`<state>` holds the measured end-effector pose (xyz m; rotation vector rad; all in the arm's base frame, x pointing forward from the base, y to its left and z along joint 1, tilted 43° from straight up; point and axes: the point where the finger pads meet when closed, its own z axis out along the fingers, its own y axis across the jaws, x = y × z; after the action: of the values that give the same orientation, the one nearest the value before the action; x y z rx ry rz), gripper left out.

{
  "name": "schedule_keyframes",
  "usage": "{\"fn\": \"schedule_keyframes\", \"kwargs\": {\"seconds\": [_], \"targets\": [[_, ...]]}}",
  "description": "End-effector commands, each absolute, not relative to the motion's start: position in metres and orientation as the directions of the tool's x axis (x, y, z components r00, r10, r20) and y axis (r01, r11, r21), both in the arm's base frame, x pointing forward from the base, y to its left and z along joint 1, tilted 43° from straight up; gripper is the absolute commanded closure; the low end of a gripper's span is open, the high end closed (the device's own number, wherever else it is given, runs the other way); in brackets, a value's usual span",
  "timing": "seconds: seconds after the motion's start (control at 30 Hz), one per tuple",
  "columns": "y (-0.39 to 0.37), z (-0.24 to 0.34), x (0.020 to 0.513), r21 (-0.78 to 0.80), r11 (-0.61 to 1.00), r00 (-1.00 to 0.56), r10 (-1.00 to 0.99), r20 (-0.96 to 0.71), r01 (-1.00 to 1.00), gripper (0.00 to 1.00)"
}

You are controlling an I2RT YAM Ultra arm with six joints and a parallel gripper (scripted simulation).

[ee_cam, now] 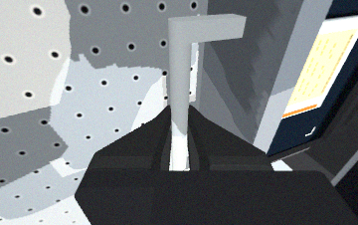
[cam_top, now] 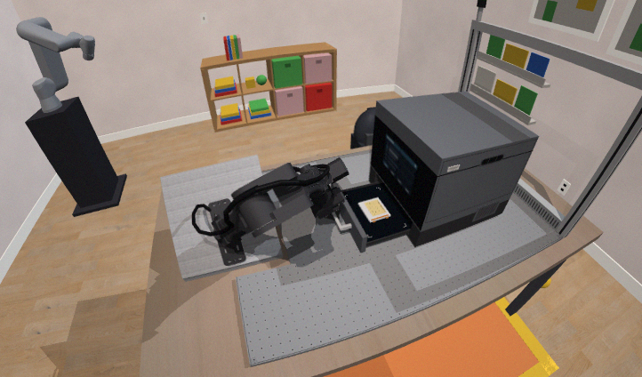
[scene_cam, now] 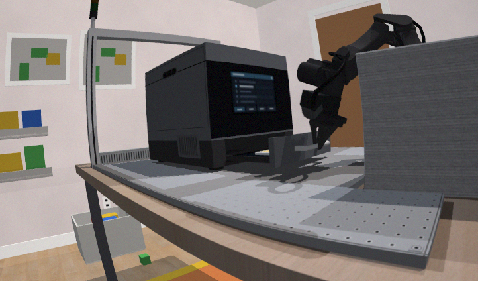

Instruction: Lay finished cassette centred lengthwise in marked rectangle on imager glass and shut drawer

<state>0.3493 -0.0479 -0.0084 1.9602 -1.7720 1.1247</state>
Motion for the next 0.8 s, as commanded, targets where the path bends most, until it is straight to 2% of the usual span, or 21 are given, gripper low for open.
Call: {"fn": "schedule_keyframes", "kwargs": {"seconds": [0.0,0.77], "targets": [[-0.0447,-0.0074,0.3668,-0.321,-0.222,-0.061,-0.731,0.679,-0.921,1.0],[-0.0421,-0.0087,0.3692,-0.317,-0.23,-0.051,-0.732,0.679,-0.92,1.0]]}}
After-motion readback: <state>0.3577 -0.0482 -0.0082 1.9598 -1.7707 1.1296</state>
